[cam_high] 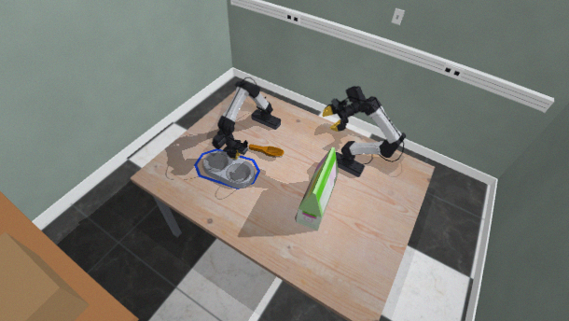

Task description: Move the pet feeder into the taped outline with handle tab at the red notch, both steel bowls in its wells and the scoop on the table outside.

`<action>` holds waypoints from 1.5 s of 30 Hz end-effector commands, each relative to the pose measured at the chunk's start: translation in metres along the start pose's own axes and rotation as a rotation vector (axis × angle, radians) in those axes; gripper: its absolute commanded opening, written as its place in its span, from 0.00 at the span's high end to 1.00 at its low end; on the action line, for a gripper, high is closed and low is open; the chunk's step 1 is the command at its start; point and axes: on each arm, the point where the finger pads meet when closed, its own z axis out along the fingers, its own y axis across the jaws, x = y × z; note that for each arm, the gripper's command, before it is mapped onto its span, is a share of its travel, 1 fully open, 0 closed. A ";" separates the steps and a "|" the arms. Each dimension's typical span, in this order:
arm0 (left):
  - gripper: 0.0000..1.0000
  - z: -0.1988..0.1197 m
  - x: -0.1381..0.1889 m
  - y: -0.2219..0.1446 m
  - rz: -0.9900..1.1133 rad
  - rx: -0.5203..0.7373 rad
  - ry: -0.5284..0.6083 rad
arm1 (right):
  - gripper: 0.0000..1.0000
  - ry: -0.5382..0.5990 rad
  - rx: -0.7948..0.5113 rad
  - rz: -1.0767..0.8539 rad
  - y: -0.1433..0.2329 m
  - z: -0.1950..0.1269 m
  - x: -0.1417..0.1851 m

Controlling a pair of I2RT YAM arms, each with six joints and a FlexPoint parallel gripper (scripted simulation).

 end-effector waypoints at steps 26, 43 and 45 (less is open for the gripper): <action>0.00 -0.003 -0.010 -0.002 -0.023 0.007 -0.019 | 0.73 0.005 -0.066 -0.136 0.014 -0.015 0.044; 0.00 -0.003 -0.010 -0.002 -0.023 0.007 -0.019 | 0.39 0.018 0.022 -0.083 0.004 -0.092 0.035; 0.00 -0.003 -0.010 -0.002 -0.023 0.007 -0.019 | 0.39 0.002 0.050 -0.005 0.002 -0.093 0.034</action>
